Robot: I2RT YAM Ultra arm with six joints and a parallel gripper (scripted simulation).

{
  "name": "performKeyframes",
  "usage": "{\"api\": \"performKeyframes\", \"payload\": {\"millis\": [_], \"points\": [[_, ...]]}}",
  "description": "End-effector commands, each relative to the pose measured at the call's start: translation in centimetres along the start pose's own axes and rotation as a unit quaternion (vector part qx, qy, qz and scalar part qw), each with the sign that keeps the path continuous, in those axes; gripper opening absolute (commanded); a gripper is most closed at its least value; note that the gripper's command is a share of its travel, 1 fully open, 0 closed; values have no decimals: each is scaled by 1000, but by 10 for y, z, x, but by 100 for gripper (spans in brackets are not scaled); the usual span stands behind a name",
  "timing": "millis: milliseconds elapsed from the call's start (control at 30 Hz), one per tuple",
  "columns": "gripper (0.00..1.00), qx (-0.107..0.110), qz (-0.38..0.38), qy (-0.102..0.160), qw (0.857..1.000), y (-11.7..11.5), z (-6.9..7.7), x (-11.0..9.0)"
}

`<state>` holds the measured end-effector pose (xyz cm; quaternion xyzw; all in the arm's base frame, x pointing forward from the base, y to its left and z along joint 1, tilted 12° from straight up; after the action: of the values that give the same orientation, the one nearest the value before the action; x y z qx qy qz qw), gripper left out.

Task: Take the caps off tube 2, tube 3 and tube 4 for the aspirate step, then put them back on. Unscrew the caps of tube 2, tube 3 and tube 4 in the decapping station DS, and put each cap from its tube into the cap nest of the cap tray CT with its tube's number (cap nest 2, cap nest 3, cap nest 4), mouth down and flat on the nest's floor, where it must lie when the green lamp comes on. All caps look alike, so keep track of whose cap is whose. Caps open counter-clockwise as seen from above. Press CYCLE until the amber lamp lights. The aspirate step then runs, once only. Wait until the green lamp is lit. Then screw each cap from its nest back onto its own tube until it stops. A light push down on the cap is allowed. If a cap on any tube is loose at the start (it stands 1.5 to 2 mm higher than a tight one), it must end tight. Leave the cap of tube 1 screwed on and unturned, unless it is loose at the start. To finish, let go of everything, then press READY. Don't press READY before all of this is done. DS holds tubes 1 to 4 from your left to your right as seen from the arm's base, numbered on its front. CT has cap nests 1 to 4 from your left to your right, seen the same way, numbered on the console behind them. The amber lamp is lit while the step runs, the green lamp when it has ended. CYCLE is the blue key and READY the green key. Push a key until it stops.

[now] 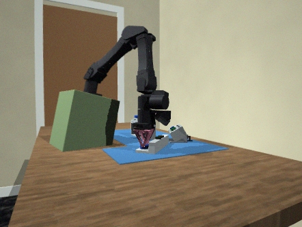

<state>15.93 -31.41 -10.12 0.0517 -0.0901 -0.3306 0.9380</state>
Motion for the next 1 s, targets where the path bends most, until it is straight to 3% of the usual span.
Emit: {"api": "performKeyframes", "payload": {"millis": [0,733,767,967], "points": [[0,-6,1,-11,1000,-3,3,5],[0,-6,1,-11,1000,-3,-3,9],[47,-6,1,-11,1000,-3,-3,9],[47,-6,1,-11,1000,-3,-3,9]]}}
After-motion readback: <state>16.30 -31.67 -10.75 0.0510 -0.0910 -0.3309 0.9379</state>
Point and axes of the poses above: the point where the finger pads meet when closed, its own z axis back along the fingers, its own y axis across the jaws, x = y × z, the point moved 8 cm from there along z, back along the fingers, and after that the axes turned 13 degrees about z, right-handed, at the moved point
